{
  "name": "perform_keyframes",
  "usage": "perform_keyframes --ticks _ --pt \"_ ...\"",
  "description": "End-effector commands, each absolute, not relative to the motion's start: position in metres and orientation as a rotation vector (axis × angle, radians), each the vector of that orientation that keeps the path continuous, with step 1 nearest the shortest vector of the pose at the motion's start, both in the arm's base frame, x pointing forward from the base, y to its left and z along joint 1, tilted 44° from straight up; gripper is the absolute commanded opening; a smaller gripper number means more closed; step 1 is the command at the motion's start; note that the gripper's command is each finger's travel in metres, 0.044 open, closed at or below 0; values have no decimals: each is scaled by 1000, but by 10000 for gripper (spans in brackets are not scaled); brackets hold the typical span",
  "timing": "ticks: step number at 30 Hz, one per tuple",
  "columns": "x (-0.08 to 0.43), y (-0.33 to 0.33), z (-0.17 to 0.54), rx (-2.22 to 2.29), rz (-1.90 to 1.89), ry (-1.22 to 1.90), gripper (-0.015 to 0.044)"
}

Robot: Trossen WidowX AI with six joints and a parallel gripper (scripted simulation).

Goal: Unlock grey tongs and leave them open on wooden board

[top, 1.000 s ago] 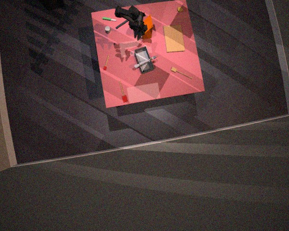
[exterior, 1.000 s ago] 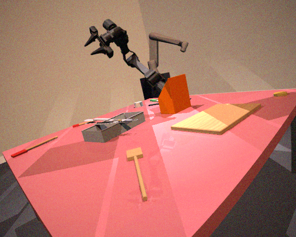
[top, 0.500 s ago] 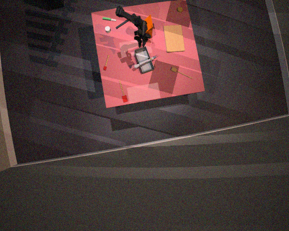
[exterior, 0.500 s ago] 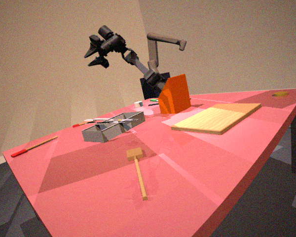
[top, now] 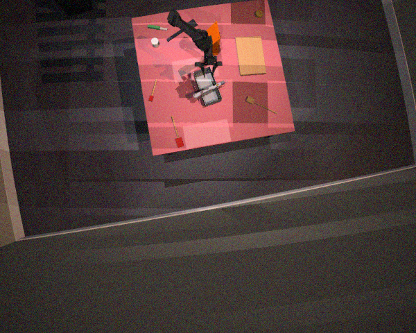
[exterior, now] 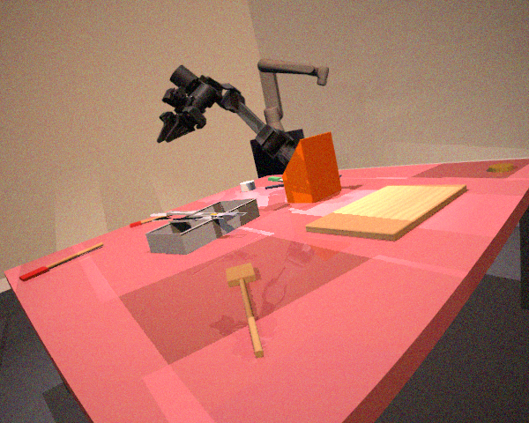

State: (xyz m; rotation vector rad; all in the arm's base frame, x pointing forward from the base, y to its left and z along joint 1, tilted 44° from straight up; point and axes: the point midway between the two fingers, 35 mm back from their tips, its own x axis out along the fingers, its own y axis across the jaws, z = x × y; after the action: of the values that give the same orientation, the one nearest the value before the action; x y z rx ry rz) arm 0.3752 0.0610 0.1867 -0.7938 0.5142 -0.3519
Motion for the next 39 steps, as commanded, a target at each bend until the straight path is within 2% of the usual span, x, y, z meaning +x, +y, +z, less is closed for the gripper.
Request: perform_keyframes --ticks 1,19,39 --pt "371 27 119 -1450 -28 841 260" --pt "334 -24 31 -2199 827 1099 260" --pt "335 -28 34 -2204 836 1100 260"
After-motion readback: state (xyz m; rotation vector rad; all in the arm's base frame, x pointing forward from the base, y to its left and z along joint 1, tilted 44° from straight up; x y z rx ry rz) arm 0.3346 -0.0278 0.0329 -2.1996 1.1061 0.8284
